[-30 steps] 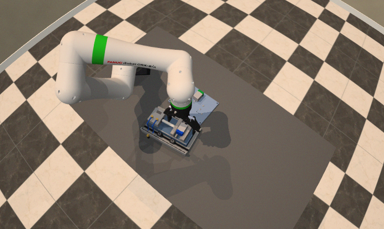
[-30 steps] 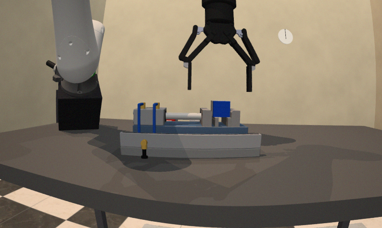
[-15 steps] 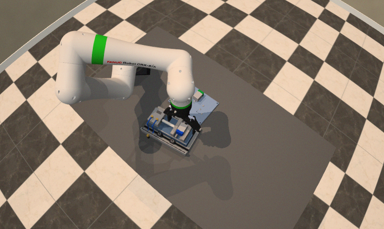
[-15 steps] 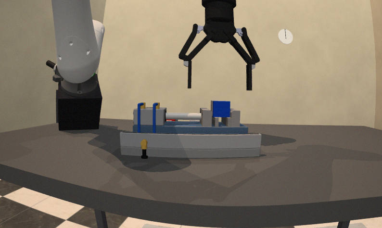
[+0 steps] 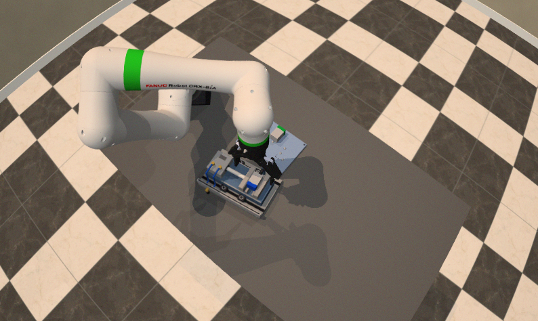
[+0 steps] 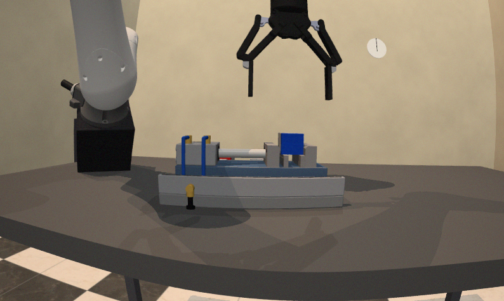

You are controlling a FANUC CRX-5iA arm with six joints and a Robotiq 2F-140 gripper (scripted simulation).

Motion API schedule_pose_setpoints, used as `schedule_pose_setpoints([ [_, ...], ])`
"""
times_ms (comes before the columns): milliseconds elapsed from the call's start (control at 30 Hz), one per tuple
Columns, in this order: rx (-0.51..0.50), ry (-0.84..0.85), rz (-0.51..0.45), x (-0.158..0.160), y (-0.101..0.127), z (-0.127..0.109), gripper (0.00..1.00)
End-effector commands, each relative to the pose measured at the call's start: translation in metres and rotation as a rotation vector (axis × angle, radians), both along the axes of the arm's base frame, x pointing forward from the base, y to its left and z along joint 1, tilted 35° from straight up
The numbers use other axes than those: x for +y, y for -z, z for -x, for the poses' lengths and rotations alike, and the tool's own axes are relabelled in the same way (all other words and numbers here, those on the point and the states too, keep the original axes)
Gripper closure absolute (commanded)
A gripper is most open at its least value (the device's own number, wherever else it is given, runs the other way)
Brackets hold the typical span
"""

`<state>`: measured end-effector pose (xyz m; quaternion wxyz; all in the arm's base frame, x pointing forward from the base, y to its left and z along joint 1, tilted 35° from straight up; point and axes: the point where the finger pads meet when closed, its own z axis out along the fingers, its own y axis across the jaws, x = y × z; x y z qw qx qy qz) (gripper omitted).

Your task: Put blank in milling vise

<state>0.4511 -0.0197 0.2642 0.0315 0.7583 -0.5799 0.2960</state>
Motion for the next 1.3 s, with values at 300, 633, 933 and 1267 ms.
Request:
schedule_pose_setpoints([
  [300,-0.001,0.000,0.000,0.013,-0.028,0.014,0.00],
  [633,-0.001,0.000,0.000,0.025,-0.051,0.026,0.00],
  [933,-0.001,0.000,0.000,0.022,-0.047,0.023,0.00],
  [1267,-0.001,0.000,0.000,0.021,-0.044,0.022,0.00],
])
